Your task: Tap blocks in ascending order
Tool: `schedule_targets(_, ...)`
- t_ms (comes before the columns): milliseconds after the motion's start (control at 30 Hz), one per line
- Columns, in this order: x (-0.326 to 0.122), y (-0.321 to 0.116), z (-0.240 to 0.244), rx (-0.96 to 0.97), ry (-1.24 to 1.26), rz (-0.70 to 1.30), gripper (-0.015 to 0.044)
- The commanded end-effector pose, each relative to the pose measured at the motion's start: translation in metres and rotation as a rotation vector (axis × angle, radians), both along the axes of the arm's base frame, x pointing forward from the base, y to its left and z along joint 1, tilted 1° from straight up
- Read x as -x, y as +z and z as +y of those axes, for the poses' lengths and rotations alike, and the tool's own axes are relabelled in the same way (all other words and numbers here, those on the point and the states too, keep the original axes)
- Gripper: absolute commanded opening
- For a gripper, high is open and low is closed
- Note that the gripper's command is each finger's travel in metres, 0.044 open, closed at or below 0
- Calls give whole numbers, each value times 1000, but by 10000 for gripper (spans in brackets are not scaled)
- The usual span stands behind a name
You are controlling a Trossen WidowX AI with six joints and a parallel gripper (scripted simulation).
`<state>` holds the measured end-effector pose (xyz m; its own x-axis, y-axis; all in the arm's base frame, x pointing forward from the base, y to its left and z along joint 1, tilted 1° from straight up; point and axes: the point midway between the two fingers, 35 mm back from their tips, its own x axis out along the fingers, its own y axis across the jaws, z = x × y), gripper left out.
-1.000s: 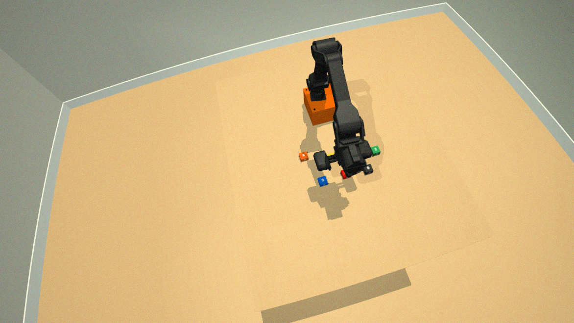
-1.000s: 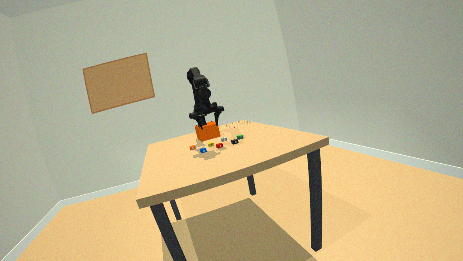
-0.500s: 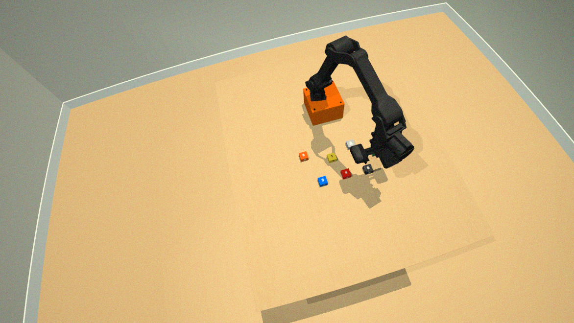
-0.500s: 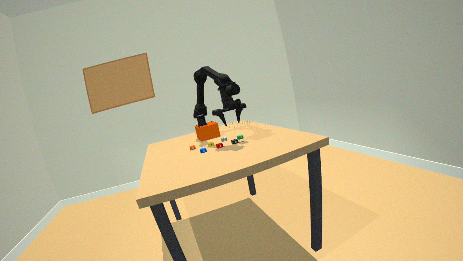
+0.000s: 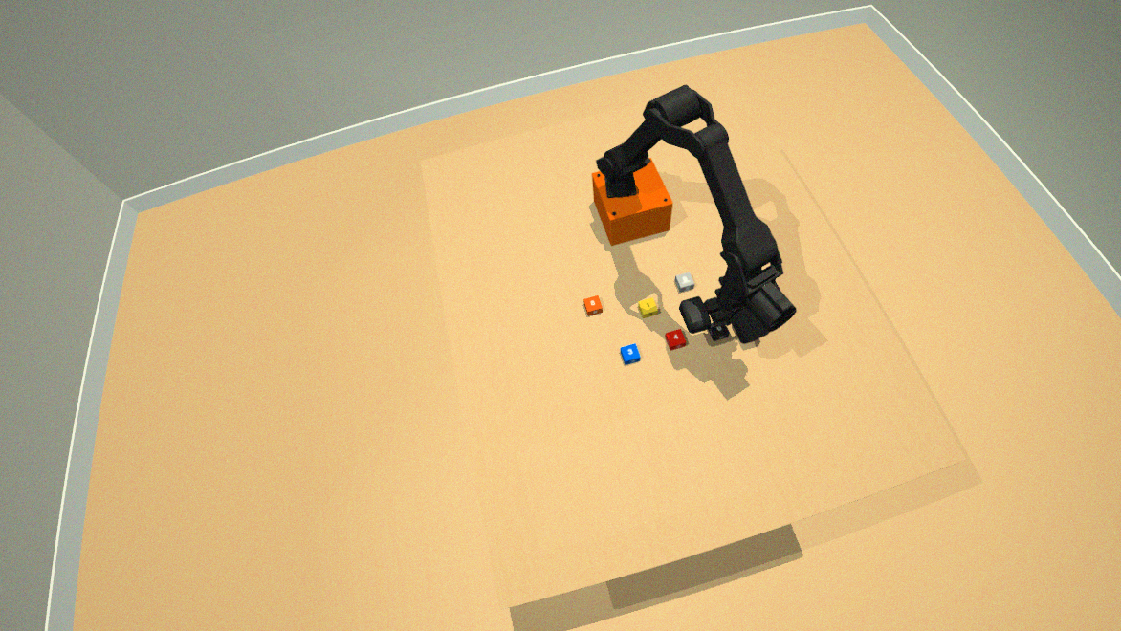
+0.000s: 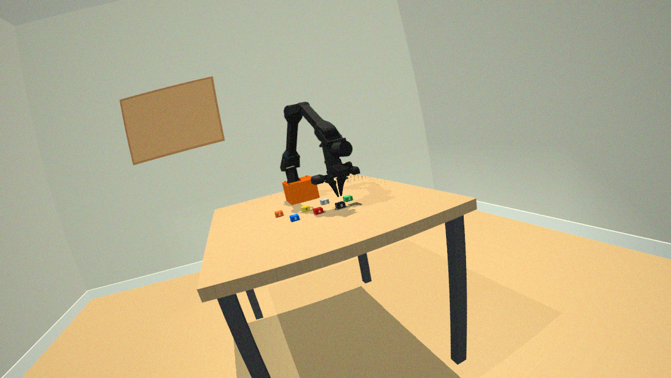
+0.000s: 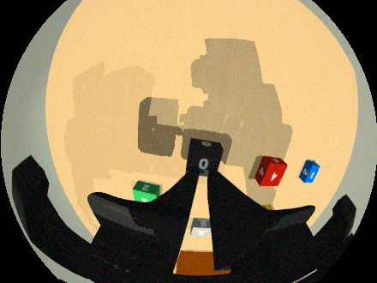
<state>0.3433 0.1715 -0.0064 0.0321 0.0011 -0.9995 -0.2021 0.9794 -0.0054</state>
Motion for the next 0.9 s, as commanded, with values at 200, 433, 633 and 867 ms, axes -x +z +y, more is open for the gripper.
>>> schedule_targets(200, 0, 0, 0, -1, -5, -4, 20)
schedule_targets(433, -1, -10, 0, -1, -5, -4, 20)
schedule_targets(633, -1, -20, 0, -1, -5, -4, 20)
schedule_targets(867, -1, -30, 0, -1, -5, -4, 20)
